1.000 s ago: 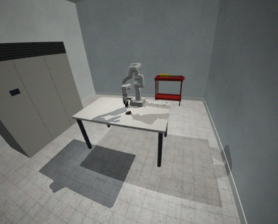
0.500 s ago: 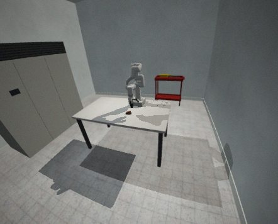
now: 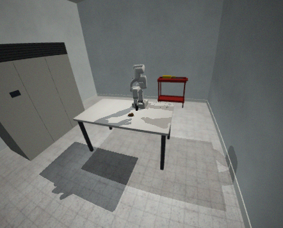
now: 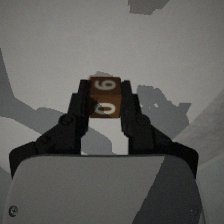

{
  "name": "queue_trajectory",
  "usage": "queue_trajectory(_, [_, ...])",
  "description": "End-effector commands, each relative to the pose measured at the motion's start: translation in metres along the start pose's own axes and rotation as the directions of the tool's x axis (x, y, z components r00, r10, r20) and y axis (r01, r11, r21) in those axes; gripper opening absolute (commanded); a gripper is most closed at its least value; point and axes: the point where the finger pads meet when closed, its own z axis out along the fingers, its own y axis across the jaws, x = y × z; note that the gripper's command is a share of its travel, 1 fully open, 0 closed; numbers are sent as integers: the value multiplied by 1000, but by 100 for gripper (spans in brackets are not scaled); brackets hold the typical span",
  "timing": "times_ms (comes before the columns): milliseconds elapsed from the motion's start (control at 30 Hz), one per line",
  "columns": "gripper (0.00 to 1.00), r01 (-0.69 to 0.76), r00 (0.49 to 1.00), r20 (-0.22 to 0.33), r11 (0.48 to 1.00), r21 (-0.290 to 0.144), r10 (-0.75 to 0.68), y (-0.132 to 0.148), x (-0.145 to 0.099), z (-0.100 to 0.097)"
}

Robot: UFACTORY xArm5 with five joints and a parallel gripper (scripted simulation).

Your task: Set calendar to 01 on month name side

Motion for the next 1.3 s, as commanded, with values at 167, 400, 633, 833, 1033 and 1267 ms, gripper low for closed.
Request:
queue_trajectory(167, [27, 1, 1000, 0, 1000, -3, -1, 1, 0, 4])
queue_trajectory(400, [27, 1, 1000, 0, 1000, -3, -1, 1, 0, 28])
queue_trajectory(633, [27, 1, 1000, 0, 1000, -3, -1, 2, 0, 53])
queue_trajectory(833, [27, 1, 1000, 0, 1000, -3, -1, 2, 0, 79])
queue_trajectory(1033, [27, 1, 1000, 0, 1000, -3, -1, 2, 0, 93])
queue_trajectory(1267, [27, 1, 1000, 0, 1000, -3, -1, 2, 0, 95])
